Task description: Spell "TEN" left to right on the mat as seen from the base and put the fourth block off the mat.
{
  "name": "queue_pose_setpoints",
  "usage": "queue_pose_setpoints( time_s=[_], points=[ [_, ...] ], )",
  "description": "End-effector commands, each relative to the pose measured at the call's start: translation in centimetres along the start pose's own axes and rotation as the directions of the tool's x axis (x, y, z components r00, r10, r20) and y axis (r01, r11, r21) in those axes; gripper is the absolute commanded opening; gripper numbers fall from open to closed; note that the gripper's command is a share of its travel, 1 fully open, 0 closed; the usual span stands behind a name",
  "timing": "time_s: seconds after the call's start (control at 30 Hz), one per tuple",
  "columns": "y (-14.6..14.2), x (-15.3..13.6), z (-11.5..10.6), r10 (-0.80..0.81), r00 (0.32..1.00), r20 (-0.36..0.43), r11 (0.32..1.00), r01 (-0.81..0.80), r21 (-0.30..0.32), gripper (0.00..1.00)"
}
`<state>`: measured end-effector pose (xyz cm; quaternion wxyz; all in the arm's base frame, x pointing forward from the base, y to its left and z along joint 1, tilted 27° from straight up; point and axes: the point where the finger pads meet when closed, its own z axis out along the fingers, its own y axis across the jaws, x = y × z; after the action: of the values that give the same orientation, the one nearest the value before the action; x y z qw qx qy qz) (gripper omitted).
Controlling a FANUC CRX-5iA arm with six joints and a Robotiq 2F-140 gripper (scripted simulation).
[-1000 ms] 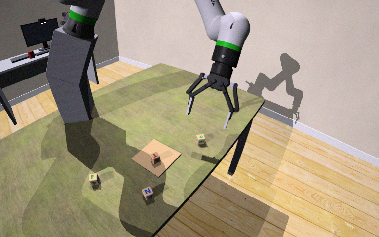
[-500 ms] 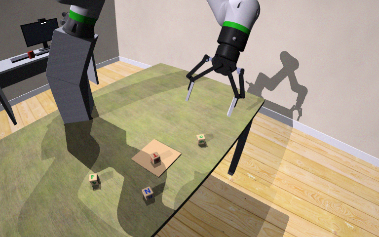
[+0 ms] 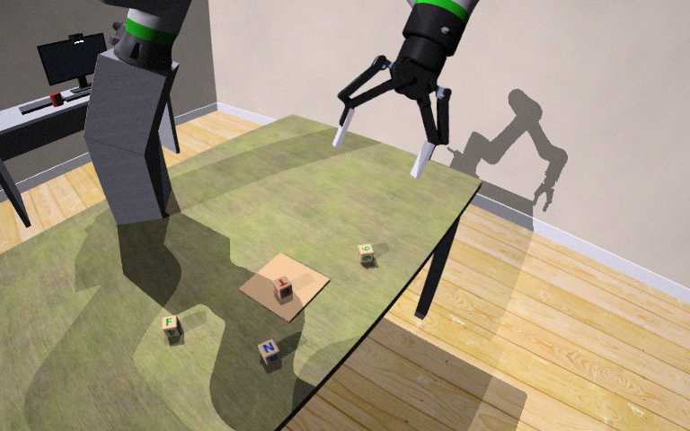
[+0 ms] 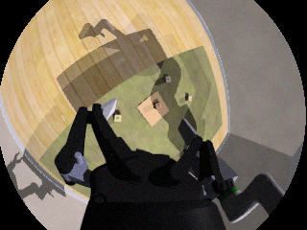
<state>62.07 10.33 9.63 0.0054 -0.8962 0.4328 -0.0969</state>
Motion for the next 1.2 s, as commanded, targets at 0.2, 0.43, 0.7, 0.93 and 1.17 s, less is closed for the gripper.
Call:
queue_pose_setpoints(
  time_s=[0.2, 0.43, 0.7, 0.93, 1.17],
  points=[
    [3.7, 2.0, -5.2, -0.243, 0.968, 0.058, 0.969, 0.245, -0.027, 1.00],
    [6.0, 2.8, -8.4, -0.383, 0.919, 0.091, 0.922, 0.386, -0.023, 1.00],
    [8.8, 3.4, -12.0, -0.533, 0.836, 0.129, 0.843, 0.538, -0.004, 1.00],
    [11.2, 3.6, -15.0, -0.650, 0.743, 0.156, 0.755, 0.655, 0.026, 1.00],
    [13.3, 3.7, -17.6, -0.742, 0.647, 0.174, 0.664, 0.745, 0.060, 1.00]
  ],
)
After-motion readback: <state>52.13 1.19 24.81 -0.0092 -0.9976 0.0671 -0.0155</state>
